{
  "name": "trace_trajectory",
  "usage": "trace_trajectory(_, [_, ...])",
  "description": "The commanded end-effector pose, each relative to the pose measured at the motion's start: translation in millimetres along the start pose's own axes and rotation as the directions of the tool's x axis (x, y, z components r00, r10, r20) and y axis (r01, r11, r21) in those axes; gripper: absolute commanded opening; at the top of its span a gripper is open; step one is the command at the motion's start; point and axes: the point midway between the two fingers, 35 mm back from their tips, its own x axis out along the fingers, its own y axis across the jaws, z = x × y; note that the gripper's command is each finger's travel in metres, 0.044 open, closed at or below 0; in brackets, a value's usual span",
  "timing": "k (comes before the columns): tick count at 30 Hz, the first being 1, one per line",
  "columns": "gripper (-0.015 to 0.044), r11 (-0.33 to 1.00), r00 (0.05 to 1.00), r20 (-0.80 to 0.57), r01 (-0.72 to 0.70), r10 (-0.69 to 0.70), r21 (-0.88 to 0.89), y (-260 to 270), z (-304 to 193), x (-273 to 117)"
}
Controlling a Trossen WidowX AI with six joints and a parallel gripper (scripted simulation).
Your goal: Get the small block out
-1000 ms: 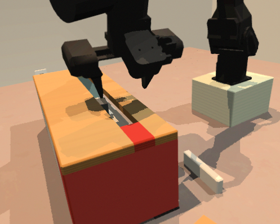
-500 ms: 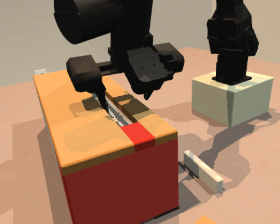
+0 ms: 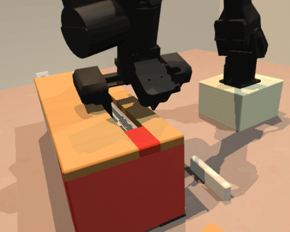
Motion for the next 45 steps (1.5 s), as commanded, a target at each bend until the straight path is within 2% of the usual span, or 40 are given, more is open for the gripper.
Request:
trace_trajectory(1, [0.0400,1.000,1.000,0.000,0.001,-0.001,-0.003,-0.3,-4.9,1.5])
trace_trajectory(45, [0.0400,1.000,1.000,-0.010,0.000,0.000,-0.004,0.1,-109.8,39.1])
